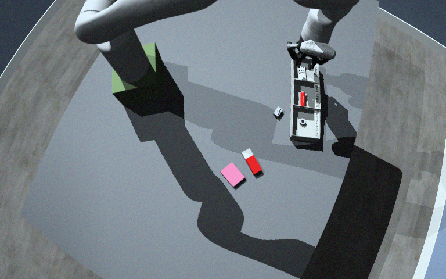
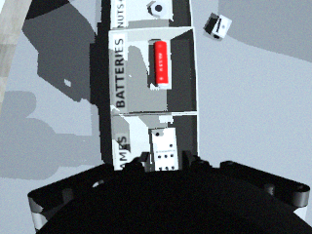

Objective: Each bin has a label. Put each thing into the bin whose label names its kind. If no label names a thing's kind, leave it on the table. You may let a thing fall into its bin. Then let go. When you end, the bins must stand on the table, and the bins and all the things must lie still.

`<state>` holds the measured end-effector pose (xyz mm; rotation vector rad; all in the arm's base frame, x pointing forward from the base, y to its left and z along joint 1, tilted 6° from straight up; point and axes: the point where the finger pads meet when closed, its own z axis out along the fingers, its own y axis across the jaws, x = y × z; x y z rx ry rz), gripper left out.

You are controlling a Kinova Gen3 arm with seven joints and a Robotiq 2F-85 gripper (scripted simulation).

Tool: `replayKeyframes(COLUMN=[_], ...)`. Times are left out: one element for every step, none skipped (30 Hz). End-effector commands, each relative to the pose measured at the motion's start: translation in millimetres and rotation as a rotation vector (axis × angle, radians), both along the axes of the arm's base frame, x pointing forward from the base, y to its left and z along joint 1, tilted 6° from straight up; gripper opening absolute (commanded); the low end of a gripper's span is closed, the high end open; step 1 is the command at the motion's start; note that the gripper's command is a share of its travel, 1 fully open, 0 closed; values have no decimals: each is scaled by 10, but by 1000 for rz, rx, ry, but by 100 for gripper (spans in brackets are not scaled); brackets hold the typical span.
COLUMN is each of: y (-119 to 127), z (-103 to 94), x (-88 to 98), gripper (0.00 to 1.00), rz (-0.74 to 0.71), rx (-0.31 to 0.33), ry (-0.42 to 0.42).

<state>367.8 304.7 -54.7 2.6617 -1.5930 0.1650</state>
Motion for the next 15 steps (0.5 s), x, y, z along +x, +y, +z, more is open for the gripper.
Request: replayKeyframes(y=[-5, -5, 5, 5, 6, 15, 14, 14, 7, 17, 17, 0, 3, 7, 12], z=[120, 120, 172, 173, 173, 172, 170, 170, 169, 158, 158, 212, 252, 292, 332], x=[-5, -5, -1, -1, 0, 2, 12, 12, 13, 15, 15, -6, -10, -12, -13], gripper=[32, 32, 32, 32, 32, 32, 32, 32, 32, 32, 32, 100, 100, 100, 100], rz=[2, 2, 1, 1, 1, -4, -4, -3, -1, -2, -2, 2, 2, 1, 1], rx=[0, 0, 2, 2, 2, 5, 6, 6, 6, 6, 6, 1, 1, 1, 2], ry=[-1, -1, -2, -2, -2, -3, -5, -5, -5, -6, -6, -1, -1, -1, -2])
